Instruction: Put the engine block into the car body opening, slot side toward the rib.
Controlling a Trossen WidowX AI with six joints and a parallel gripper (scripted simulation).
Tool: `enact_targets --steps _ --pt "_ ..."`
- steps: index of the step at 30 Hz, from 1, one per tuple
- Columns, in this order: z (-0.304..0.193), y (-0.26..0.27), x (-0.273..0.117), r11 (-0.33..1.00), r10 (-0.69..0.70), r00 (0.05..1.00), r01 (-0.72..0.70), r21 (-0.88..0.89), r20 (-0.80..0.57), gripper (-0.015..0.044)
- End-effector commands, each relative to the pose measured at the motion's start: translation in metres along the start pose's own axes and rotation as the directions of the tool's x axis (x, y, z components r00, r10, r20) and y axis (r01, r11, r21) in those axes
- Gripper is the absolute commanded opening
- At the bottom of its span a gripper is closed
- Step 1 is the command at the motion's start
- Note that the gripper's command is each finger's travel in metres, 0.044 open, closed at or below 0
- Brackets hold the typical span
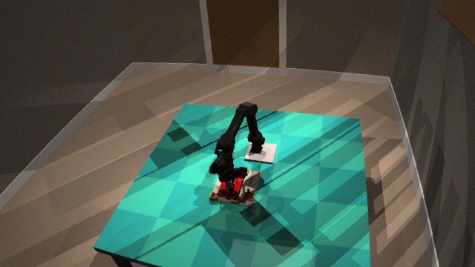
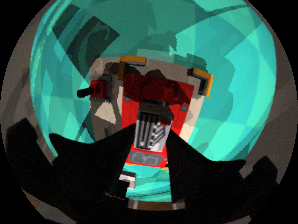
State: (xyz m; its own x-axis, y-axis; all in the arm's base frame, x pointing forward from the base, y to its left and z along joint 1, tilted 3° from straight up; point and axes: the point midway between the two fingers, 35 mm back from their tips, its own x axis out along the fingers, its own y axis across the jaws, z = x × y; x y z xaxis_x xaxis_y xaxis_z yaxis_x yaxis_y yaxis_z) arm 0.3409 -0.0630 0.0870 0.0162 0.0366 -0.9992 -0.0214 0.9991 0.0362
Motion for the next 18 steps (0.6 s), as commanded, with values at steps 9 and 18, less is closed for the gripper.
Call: enact_targets --steps 9,18 --pt "-0.0011 -0.0011 0.0023 0.999 -0.002 1.000 0.001 -0.036 -0.004 0.0159" --pt "-0.0017 -0.0023 0.0023 1.000 -0.002 1.000 0.002 -0.007 -0.004 0.0159"
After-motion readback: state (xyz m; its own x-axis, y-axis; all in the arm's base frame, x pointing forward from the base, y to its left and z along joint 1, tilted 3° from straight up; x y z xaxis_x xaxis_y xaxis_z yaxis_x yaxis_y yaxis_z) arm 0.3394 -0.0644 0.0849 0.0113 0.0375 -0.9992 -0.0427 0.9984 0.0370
